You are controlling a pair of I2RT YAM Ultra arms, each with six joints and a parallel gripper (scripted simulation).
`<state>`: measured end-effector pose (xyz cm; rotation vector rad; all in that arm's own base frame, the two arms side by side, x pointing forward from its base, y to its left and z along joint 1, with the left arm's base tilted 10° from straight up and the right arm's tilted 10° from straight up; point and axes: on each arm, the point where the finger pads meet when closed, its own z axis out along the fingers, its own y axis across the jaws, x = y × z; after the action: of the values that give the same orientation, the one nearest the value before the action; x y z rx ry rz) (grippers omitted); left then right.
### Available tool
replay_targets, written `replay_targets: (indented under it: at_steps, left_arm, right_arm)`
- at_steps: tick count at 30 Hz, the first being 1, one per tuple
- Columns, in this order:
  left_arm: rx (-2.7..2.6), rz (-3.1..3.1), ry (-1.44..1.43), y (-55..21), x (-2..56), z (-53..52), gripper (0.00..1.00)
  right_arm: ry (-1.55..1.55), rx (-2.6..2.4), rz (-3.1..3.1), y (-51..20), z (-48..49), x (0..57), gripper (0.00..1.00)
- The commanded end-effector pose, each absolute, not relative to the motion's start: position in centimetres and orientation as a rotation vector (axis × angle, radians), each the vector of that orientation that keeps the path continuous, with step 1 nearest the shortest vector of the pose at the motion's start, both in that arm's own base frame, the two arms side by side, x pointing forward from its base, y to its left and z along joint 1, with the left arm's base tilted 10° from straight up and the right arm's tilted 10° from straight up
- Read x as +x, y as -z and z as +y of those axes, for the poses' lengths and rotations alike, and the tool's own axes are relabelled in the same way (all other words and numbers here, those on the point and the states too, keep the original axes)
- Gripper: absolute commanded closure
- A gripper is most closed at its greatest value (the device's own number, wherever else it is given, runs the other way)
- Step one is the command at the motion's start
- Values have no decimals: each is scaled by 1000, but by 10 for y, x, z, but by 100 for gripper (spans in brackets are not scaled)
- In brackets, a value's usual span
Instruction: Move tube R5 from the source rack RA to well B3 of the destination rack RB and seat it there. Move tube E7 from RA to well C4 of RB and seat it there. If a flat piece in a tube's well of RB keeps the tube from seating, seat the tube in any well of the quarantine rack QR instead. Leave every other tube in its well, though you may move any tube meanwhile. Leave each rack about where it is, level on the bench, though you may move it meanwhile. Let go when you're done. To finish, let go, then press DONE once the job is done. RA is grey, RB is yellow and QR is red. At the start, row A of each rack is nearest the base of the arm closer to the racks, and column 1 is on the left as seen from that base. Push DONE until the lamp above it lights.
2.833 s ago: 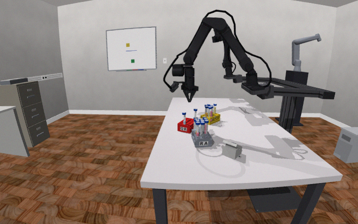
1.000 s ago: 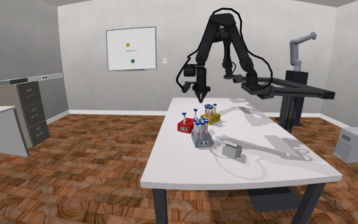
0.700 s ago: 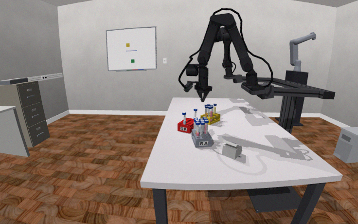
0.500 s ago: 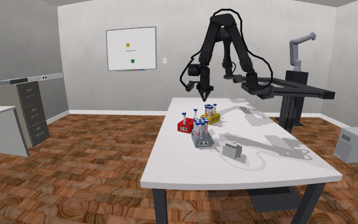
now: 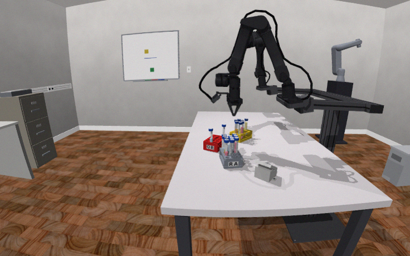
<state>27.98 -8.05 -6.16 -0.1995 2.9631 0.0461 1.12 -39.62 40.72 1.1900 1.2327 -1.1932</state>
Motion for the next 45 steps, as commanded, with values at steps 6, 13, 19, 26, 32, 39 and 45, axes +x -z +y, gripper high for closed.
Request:
replay_targets:
  at_steps: [6,13,19,26,32,39,45]
  left_arm:
    - [204,2940,-74,55,288,-80,100]
    - [544,2902,-106,55,288,-80,100]
    - [834,2840,-131,55,288,-80,100]
    - [900,2827,-129,58,278,-70,100]
    - [900,2827,-131,58,273,-50,100]
    - [900,2827,-132,59,268,-35,100]
    - [900,2826,-134,59,262,-15,100]
  right_arm:
    - [1226,1174,1179,-432,-385,3,100]
    - [1226,1174,1179,-432,-385,3,100]
    - [1226,1174,1179,-432,-385,3,100]
    - [1226,1174,1179,-432,-385,3,100]
    - [1226,1174,1179,-432,-385,3,100]
    - [1226,1174,1179,-432,-385,3,100]
    - [1226,1174,1179,-432,-385,3,100]
